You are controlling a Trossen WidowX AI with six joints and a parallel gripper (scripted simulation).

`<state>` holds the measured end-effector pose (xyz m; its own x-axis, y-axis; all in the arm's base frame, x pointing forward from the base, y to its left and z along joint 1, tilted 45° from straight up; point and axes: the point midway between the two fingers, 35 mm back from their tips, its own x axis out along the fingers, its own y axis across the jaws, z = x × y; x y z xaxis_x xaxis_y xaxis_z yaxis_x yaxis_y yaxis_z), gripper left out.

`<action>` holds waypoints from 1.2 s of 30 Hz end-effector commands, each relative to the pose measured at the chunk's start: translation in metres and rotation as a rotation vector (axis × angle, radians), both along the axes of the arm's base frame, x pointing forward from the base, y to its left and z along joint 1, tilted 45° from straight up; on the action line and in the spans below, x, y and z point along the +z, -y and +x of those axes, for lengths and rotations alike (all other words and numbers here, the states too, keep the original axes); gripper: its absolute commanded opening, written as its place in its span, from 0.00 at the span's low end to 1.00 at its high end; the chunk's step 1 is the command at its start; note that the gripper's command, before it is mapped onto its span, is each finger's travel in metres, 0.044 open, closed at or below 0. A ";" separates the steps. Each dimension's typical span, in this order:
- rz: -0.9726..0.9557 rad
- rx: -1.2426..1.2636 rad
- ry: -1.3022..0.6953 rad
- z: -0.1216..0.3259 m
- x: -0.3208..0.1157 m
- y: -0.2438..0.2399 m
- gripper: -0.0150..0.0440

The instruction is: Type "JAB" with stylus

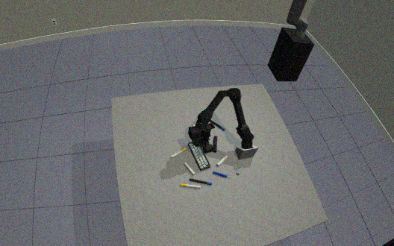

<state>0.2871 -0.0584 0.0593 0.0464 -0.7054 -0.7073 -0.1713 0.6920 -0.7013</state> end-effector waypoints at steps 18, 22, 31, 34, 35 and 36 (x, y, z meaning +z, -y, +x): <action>0.005 0.000 -0.004 -0.015 -0.056 -0.055 0.25; 0.006 0.000 -0.004 -0.015 -0.050 -0.062 0.25; 0.007 0.000 -0.005 -0.018 -0.014 -0.097 0.25; 0.007 0.013 0.003 -0.015 -0.018 -0.094 0.25; 0.007 0.013 0.003 -0.015 -0.018 -0.094 0.25; 0.007 0.013 0.003 -0.015 -0.018 -0.094 0.25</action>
<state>0.2716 0.0358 0.0416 0.0552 -0.7005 -0.7115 -0.1770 0.6945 -0.6974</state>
